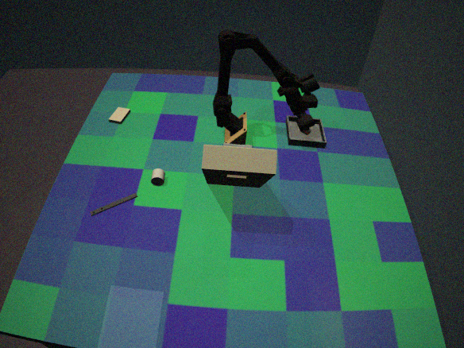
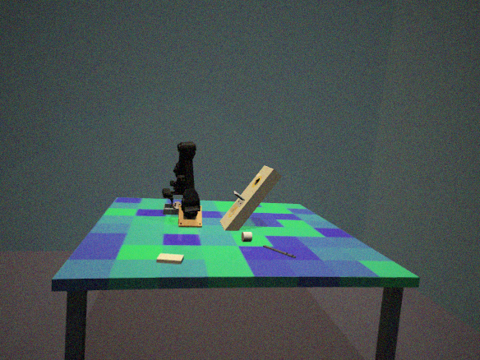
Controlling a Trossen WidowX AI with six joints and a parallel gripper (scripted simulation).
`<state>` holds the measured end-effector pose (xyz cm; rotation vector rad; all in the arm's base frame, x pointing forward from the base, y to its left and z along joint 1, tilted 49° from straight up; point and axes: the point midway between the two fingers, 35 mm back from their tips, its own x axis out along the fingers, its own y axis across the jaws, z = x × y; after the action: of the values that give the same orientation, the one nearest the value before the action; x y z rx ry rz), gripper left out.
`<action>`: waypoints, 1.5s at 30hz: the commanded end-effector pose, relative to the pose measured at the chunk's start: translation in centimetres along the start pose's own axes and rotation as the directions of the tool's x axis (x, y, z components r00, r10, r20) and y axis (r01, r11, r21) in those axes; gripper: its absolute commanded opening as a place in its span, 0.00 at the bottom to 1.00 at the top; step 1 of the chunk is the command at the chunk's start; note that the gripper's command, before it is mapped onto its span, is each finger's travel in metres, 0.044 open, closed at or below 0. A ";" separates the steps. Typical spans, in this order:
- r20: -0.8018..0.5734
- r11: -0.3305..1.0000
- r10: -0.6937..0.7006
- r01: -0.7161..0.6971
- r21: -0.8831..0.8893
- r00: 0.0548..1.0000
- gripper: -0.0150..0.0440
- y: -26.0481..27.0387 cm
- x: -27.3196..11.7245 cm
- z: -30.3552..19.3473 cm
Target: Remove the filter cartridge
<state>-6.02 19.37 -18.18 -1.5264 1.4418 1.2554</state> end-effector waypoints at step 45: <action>0.007 1.000 0.003 -0.003 0.004 1.000 1.00 0.0 -4.8 3.1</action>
<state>-6.22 23.79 -14.53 -1.5179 1.4414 1.2582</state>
